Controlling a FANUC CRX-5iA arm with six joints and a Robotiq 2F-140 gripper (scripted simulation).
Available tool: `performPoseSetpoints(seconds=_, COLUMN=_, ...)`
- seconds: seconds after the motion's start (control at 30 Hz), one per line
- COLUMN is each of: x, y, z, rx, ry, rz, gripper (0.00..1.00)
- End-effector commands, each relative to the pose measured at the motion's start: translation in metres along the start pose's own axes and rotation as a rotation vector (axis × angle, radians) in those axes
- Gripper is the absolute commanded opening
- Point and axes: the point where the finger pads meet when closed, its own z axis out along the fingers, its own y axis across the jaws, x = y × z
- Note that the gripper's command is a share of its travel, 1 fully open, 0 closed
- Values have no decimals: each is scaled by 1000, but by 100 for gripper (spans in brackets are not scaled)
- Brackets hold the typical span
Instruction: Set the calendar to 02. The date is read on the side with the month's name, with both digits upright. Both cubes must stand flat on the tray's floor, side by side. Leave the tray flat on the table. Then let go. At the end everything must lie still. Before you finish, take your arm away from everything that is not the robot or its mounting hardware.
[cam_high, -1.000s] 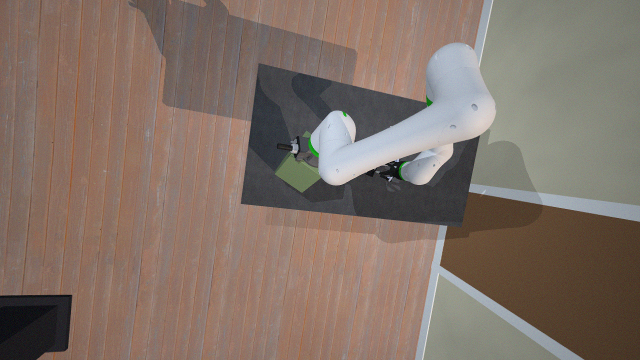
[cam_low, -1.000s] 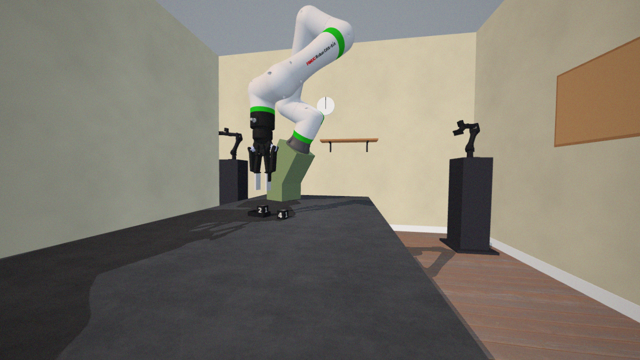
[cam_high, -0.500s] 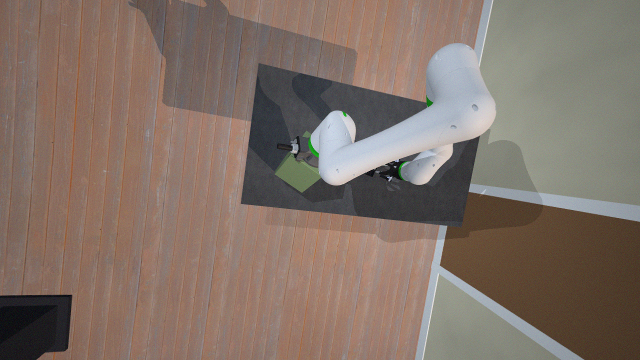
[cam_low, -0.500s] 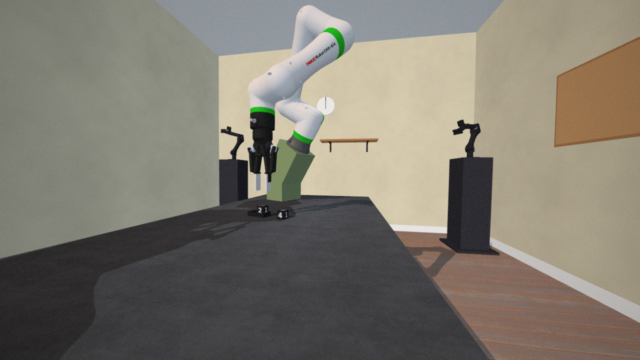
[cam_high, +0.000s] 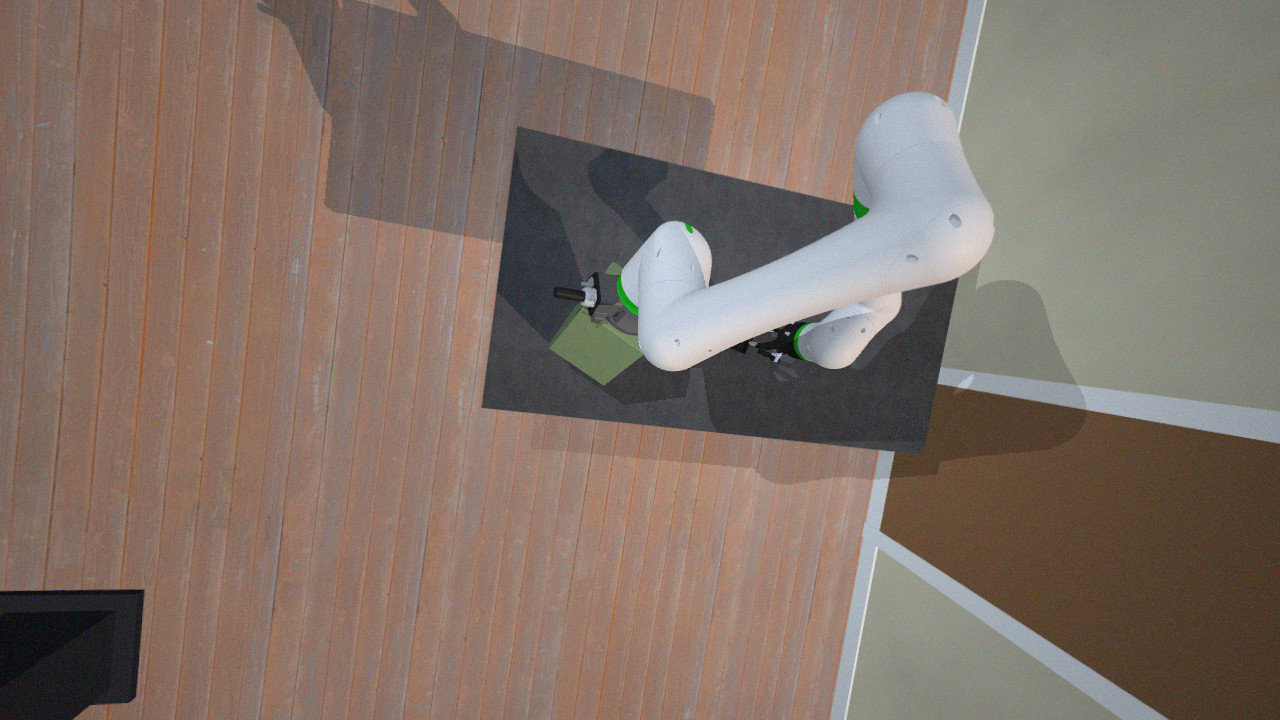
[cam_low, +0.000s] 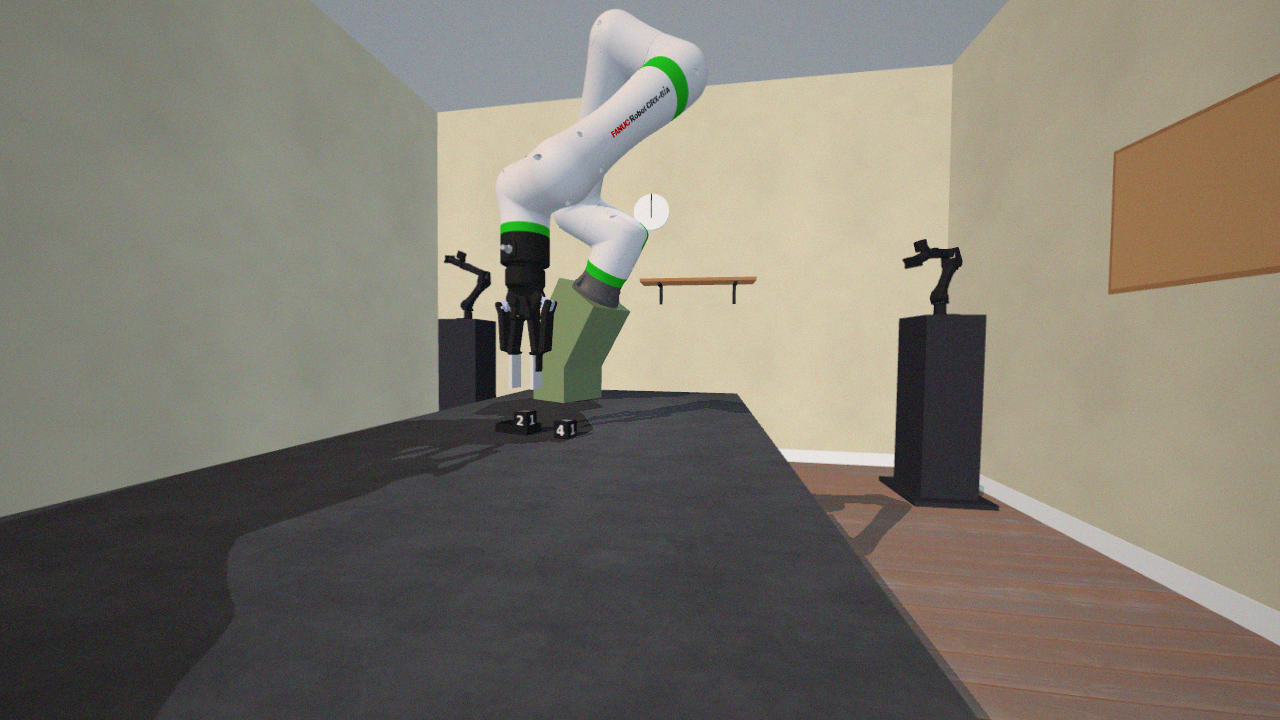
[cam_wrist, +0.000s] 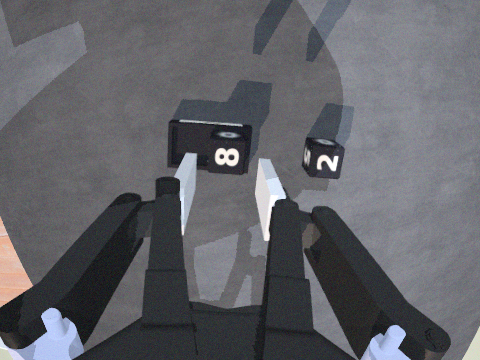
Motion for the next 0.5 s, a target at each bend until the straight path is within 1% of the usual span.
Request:
performPoseSetpoints(seconds=0.0, x=0, y=0, z=4, rx=0, ry=0, rz=0, gripper=29)
performPoseSetpoints(seconds=0.47, x=0, y=0, z=23, rx=0, ry=0, rz=0, gripper=29)
